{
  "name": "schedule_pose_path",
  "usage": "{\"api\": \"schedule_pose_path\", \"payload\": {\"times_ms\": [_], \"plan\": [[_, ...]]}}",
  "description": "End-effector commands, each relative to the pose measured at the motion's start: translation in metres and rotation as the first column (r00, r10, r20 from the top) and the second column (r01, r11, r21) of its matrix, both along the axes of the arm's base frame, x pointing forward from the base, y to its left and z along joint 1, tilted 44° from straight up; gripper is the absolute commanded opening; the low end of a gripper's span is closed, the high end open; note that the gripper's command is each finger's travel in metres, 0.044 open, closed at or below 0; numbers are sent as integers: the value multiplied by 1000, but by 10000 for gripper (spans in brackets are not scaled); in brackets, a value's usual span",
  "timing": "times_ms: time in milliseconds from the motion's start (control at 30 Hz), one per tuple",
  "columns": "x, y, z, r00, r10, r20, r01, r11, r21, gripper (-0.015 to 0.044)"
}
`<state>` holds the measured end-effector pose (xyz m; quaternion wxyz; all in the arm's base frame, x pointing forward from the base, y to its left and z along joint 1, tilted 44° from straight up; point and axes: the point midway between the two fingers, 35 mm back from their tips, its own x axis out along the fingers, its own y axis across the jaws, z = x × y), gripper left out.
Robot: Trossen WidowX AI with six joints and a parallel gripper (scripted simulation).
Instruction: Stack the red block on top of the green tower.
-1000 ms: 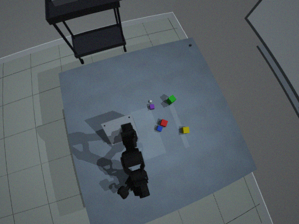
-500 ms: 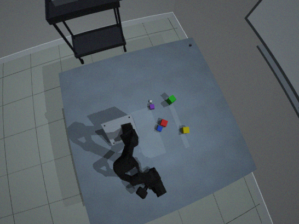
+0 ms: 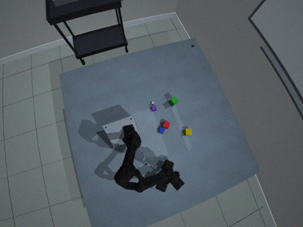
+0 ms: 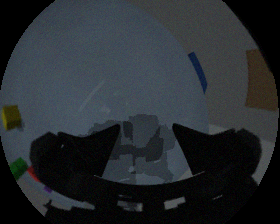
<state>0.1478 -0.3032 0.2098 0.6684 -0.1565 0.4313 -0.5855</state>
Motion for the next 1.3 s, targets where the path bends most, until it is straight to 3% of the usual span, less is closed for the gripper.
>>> {"api": "schedule_pose_path", "payload": {"times_ms": [0, 533, 933, 1267], "plan": [[36, 19, -19, 991, 123, -57, -118, 989, 83, 440], [116, 115, -83, 801, 508, -317, -391, 845, 365, 440], [135, 191, -117, 498, 710, -499, -484, 704, 519, 440], [132, 260, -140, 207, 781, -590, -489, 605, 629, 440]]}}
